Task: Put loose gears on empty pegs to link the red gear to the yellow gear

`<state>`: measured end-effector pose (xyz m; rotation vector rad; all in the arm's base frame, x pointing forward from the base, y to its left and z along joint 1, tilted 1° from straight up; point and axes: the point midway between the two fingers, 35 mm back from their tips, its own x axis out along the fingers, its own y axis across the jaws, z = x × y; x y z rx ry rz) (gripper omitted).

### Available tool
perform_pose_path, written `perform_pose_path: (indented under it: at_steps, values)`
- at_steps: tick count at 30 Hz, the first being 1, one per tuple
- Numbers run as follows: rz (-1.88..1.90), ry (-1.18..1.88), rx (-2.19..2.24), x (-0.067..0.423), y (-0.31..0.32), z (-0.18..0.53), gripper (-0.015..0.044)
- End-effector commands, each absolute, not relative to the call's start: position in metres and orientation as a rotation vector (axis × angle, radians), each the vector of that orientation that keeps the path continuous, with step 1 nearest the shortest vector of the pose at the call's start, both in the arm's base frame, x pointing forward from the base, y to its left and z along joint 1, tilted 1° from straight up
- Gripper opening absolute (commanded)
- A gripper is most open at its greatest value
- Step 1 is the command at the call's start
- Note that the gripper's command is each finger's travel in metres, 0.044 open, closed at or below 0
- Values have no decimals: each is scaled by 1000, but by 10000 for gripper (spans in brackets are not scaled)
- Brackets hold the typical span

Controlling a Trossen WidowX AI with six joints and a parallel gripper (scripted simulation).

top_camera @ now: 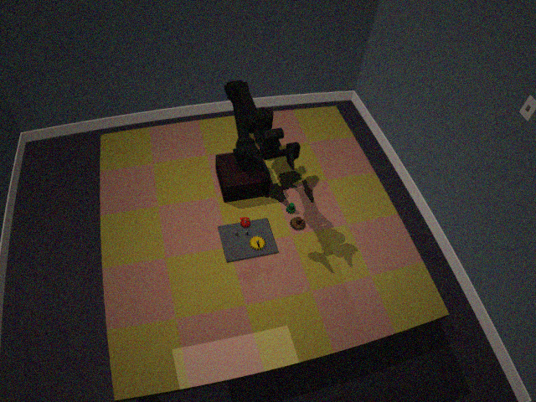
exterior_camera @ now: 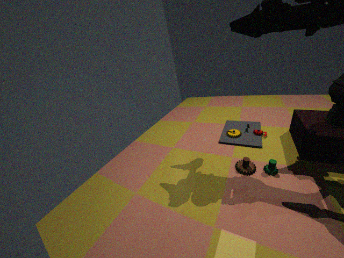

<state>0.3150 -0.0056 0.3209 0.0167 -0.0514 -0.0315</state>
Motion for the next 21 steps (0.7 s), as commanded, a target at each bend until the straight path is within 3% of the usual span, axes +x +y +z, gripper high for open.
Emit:
perform_pose_path:
  at_steps: [1, 11, 21]
  values:
    - [-28, -40, 21, 317, -5, 319, 426]
    - [80, 625, 179, 367, 61, 183, 440]
    - [-4, 1342, 146, 327, 121, 45, 440]
